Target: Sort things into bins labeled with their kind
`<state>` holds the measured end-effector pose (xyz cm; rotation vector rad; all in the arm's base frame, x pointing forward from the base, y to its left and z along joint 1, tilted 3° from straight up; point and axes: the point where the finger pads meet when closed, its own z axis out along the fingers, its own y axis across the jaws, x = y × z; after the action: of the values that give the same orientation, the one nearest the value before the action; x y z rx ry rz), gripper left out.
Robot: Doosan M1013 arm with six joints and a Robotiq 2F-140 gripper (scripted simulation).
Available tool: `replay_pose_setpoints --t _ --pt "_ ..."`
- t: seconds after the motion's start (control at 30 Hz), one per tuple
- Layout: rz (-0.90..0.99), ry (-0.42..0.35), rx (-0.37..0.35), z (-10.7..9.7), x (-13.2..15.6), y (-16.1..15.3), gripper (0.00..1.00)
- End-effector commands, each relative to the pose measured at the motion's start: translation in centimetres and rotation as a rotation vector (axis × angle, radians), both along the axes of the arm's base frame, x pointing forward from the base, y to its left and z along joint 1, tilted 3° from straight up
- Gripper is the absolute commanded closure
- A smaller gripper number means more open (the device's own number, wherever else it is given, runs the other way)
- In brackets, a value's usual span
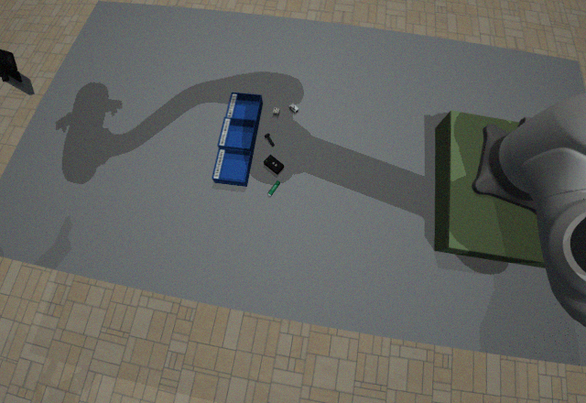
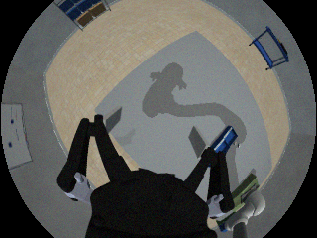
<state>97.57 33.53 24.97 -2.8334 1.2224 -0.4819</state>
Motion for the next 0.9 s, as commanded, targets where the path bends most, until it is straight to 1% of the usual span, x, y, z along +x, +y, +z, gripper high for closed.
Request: replay_pose_setpoints --t 0.0,0.53,0.57,0.87 --pt "0.0 0.0 0.0 0.0 0.0 0.0 0.0" --pt "0.0 0.0 0.0 0.0 0.0 0.0 0.0" --pt "0.0 0.0 0.0 -0.8 0.0 0.0 0.95" --pt "0.0 0.0 0.0 -8.3 -0.2 0.4 0.95"
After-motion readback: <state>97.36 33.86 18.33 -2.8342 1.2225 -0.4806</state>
